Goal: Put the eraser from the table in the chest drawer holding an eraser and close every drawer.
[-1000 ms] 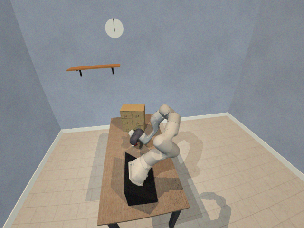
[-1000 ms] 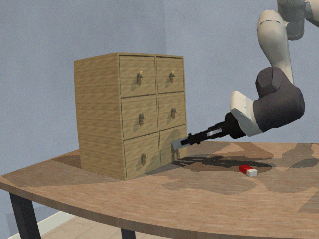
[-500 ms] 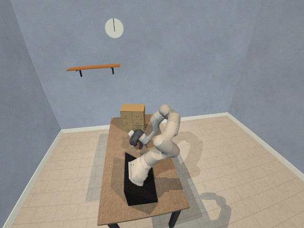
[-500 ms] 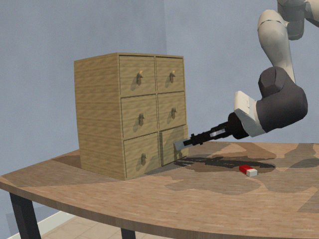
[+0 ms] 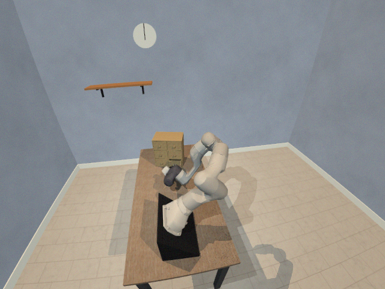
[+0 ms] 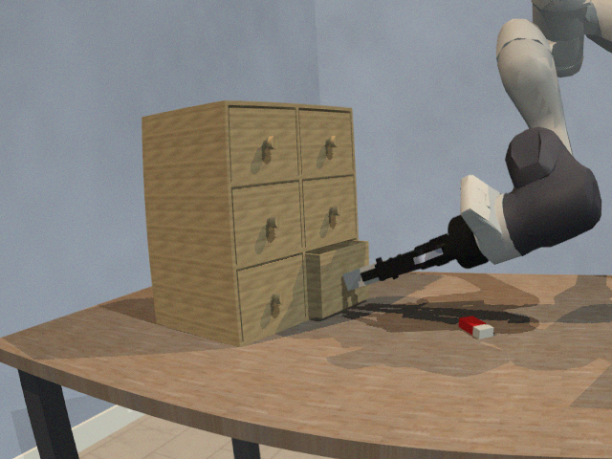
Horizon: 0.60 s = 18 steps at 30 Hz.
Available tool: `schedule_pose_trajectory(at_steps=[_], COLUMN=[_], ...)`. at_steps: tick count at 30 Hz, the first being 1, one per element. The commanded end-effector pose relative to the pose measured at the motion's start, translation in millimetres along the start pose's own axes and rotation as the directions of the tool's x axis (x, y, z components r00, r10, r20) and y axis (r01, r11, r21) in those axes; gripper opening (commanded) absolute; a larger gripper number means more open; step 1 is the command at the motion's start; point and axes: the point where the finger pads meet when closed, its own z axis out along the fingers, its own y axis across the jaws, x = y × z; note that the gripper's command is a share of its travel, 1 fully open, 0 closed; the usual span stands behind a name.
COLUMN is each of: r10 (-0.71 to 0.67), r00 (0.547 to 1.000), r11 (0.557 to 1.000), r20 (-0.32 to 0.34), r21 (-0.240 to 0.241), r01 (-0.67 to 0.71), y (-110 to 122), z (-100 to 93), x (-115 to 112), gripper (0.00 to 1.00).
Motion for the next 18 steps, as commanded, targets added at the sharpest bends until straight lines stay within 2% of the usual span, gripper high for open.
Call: schedule_pose_trajectory(at_steps=[1, 18], r10=[0.009, 0.009], r00=[1.0, 1.0], r11=[1.0, 1.0], r20=[-0.001, -0.001], r21=[-0.004, -0.004], r01=[-0.009, -0.009], y=[1, 1], z=[-6.0, -26.0], x=[-1, -9], gripper=[0.08, 0.08])
